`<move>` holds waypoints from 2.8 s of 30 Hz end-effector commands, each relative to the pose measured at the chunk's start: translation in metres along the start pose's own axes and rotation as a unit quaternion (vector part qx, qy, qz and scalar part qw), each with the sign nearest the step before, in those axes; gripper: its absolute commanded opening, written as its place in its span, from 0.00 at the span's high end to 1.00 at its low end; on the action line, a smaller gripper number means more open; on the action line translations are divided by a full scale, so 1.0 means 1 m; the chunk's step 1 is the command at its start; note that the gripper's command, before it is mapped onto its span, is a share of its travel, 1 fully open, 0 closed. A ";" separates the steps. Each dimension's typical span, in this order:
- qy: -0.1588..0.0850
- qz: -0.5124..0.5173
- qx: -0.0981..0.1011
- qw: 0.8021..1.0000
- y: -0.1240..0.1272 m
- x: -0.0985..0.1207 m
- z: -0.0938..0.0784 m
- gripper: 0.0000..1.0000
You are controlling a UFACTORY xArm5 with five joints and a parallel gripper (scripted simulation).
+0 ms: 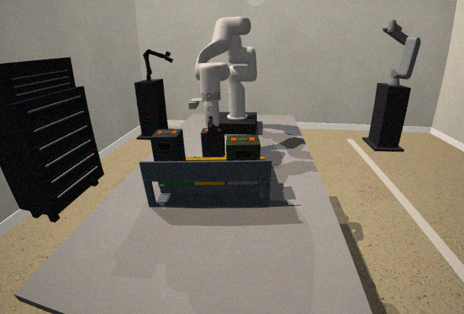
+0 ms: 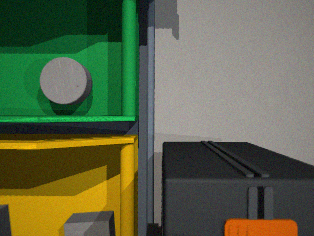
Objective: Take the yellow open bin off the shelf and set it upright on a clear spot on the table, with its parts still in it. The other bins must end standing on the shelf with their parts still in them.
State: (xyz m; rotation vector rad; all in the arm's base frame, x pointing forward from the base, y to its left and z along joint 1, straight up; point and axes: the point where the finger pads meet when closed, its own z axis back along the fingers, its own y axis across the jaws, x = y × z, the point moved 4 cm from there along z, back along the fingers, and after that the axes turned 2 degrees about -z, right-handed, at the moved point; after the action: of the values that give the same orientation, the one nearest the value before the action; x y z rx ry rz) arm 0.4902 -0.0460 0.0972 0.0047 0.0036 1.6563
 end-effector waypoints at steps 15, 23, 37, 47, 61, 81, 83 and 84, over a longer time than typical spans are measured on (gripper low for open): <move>0.003 0.000 -0.002 1.000 -0.002 0.000 0.005 1.00; 0.003 0.000 -0.002 1.000 0.001 -0.010 0.005 1.00; 0.003 0.000 -0.002 1.000 0.008 -0.042 0.005 1.00; 0.003 0.000 -0.002 1.000 0.013 -0.063 0.005 1.00; 0.003 0.000 -0.002 1.000 0.020 -0.093 0.005 1.00; 0.003 0.000 -0.002 1.000 0.024 -0.112 0.005 1.00; 0.003 0.000 -0.002 1.000 0.024 -0.112 0.005 1.00; 0.003 0.000 -0.002 1.000 0.024 -0.112 0.005 1.00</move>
State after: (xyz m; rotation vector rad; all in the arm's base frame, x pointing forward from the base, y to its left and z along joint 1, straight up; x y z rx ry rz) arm 0.4739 -0.1598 0.1005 0.0039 0.0017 1.6567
